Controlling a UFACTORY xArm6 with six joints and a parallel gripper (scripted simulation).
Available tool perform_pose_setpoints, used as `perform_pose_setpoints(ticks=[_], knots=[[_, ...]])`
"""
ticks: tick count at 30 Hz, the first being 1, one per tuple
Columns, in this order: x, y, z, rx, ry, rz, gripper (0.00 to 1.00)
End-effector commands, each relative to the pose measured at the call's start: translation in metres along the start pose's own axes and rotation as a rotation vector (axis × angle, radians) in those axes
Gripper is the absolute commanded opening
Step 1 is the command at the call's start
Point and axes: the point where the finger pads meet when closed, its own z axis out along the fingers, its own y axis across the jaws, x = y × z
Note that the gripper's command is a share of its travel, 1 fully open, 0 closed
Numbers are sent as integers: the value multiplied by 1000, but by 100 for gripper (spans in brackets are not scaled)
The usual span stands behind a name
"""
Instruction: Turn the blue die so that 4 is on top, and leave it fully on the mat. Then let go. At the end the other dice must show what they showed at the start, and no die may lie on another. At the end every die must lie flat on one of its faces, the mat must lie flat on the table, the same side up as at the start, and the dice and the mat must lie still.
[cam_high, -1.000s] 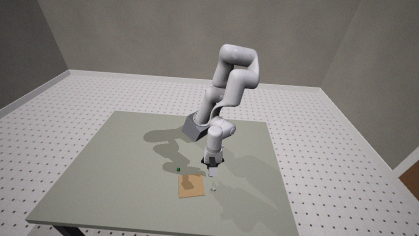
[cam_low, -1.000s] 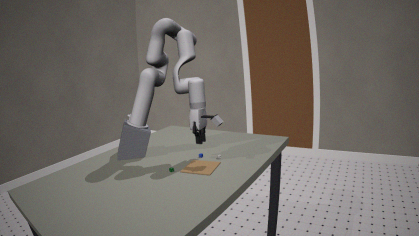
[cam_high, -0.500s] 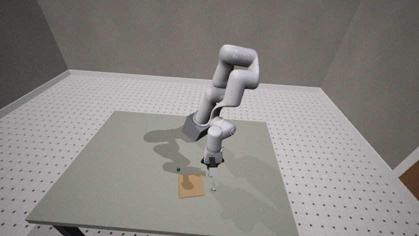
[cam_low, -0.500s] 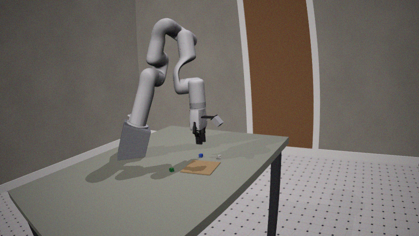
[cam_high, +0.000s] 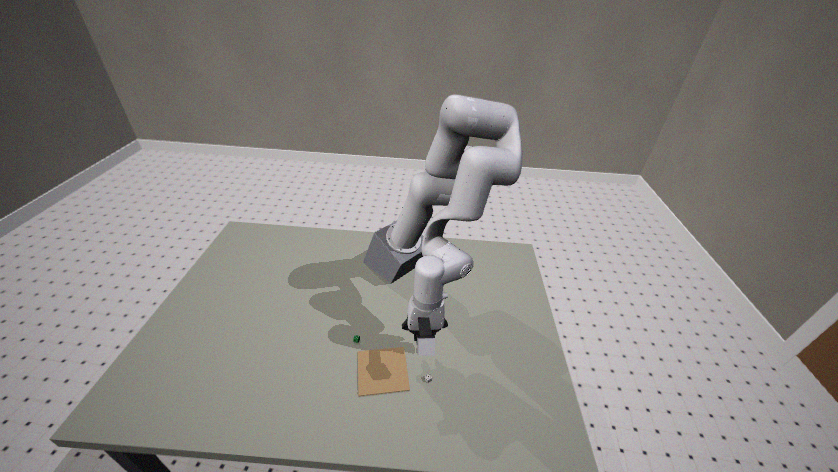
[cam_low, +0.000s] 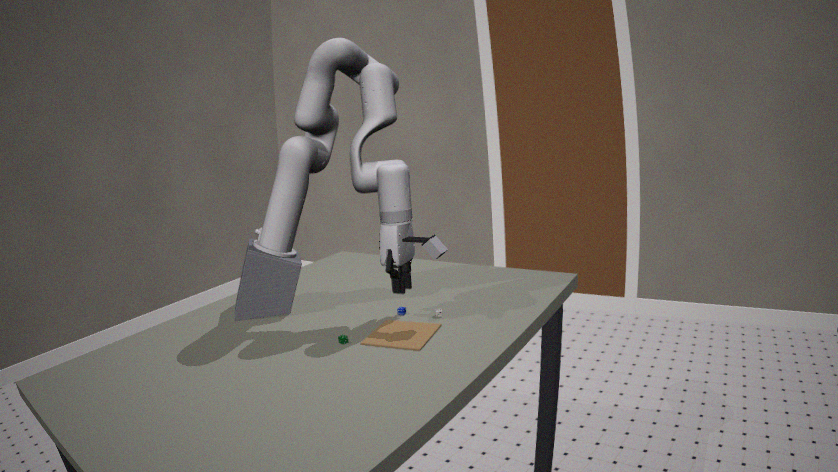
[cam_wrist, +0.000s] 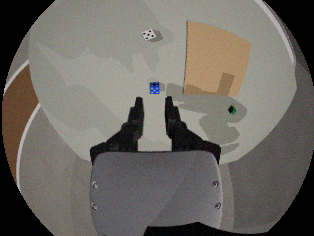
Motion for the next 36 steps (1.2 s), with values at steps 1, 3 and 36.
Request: perform_pose_setpoints(ticks=[1,3,36], knots=[[1,0,7,2,5,0,31],[1,0,10,1,5,0,31],[1,0,39,1,5,0,31]])
